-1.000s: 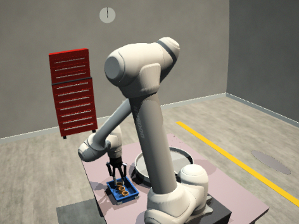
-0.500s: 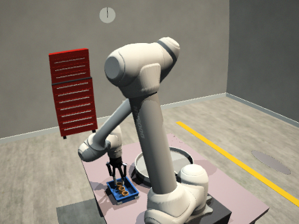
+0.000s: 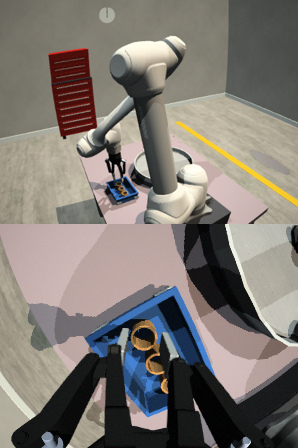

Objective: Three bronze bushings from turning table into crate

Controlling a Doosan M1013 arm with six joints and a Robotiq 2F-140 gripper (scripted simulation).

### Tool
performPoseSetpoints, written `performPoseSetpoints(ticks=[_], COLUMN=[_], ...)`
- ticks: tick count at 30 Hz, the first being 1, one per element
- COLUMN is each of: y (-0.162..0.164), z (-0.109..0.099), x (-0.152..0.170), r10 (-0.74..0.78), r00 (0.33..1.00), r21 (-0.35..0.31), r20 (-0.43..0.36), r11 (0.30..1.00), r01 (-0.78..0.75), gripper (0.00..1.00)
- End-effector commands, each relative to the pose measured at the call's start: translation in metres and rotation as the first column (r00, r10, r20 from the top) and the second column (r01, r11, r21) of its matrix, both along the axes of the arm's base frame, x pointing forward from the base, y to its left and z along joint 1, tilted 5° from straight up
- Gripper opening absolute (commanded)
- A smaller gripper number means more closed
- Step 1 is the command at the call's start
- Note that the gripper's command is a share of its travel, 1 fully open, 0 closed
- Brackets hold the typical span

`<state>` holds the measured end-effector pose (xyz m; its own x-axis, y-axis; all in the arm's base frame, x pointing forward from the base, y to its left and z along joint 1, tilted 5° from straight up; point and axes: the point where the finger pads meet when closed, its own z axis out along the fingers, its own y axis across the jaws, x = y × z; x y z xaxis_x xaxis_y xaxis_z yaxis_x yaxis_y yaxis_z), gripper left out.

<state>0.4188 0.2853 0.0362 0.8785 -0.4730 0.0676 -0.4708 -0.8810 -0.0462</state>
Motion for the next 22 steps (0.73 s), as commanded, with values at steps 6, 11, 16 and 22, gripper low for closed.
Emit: performPoseSetpoints(ticks=[6, 11, 16, 22], y=[-0.001, -0.001, -0.001, -0.001], z=[0.039, 0.043, 0.043, 0.043], x=[-0.003, -0.004, -0.004, -0.004], r10=[0.000, 0.000, 0.000, 0.000], r00=[1.000, 1.000, 1.000, 1.000], r21=[0.000, 0.000, 0.000, 0.000], r20=[0.000, 0.000, 0.000, 0.000], r11=[1.000, 1.000, 1.000, 1.000], r01=[0.000, 0.000, 0.000, 0.000], gripper=[0.28, 0.28, 0.28, 0.28])
